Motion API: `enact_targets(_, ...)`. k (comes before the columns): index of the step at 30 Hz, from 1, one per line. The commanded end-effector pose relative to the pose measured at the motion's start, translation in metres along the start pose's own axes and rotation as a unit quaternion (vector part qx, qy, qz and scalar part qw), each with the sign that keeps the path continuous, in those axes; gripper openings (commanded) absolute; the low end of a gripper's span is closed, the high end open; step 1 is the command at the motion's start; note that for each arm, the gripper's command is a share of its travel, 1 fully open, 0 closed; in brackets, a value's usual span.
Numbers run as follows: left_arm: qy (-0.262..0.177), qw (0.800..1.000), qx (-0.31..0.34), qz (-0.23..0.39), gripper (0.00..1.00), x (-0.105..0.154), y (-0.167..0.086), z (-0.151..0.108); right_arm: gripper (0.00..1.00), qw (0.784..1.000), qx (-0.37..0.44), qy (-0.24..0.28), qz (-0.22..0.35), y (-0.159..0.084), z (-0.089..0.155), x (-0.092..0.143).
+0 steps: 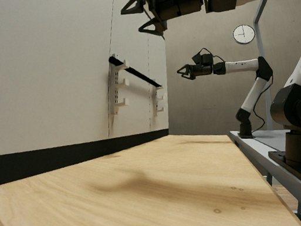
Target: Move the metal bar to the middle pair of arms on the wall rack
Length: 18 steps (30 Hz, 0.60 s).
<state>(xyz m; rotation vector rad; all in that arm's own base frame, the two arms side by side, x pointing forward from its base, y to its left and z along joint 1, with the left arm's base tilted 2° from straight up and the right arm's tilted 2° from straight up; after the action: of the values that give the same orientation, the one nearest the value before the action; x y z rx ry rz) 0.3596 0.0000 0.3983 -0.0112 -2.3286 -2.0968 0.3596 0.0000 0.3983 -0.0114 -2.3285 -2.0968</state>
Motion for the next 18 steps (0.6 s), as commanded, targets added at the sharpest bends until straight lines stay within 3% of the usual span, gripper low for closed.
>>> enact_targets(1,-0.001,1.000,0.000,-0.005,1.00,0.0008,0.0038,-0.0004,1.00,1.000,0.000,-0.001,-0.005,0.0038,-0.0004,0.0008)
enact_targets(18,0.000,1.000,-0.006,0.000,1.00,-0.0005,-0.0008,-0.0013,1.00,1.000,0.006,0.000,0.000,-0.0005,0.0009,-0.0005)
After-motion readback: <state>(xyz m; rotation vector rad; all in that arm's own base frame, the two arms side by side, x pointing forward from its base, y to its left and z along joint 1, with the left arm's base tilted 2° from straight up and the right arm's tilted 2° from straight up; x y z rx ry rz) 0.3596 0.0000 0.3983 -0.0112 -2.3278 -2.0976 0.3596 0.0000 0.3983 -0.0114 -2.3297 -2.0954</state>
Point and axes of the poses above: on each arm, the point where the finger pads meet when closed, its own x axis back along the fingers, its own z axis across the jaws, y = z × x, the point moved 2 cm from there along x, back along the fingers, and after that the axes turned 6 degrees about x, right-handed, at the moved point
